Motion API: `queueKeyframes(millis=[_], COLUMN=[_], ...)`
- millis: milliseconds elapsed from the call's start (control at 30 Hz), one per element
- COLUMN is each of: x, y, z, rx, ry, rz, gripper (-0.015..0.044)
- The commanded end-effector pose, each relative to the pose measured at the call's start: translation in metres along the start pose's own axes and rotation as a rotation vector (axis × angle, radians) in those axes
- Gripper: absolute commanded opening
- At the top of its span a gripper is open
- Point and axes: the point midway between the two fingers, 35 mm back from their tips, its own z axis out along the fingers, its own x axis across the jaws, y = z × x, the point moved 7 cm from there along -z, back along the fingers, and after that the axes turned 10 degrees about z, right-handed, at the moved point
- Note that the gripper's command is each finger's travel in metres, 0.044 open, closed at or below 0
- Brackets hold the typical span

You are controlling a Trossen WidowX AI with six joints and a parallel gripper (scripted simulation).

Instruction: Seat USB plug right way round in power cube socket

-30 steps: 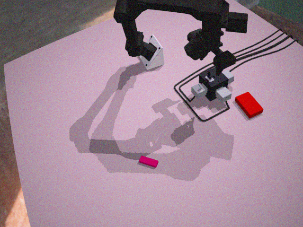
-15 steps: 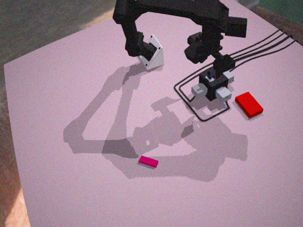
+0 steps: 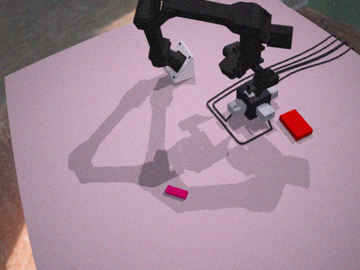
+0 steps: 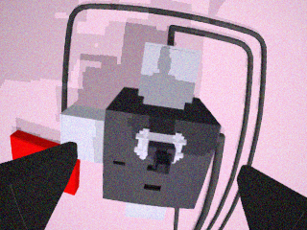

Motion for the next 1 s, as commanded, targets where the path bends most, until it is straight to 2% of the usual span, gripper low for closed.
queueKeyframes(millis=[0, 500, 600, 967], x=[0.0000, 0.0000, 0.0000, 0.0000], y=[0.0000, 0.0000, 0.0000, 0.0000], z=[0.0000, 0.0000, 0.0000, 0.0000], rx=[0.000, 0.000, 0.000, 0.000], ry=[0.000, 0.000, 0.000, 0.000], rz=[0.000, 0.000, 0.000, 0.000], gripper=[0.0414, 0.0020, 0.0000, 0.0000])
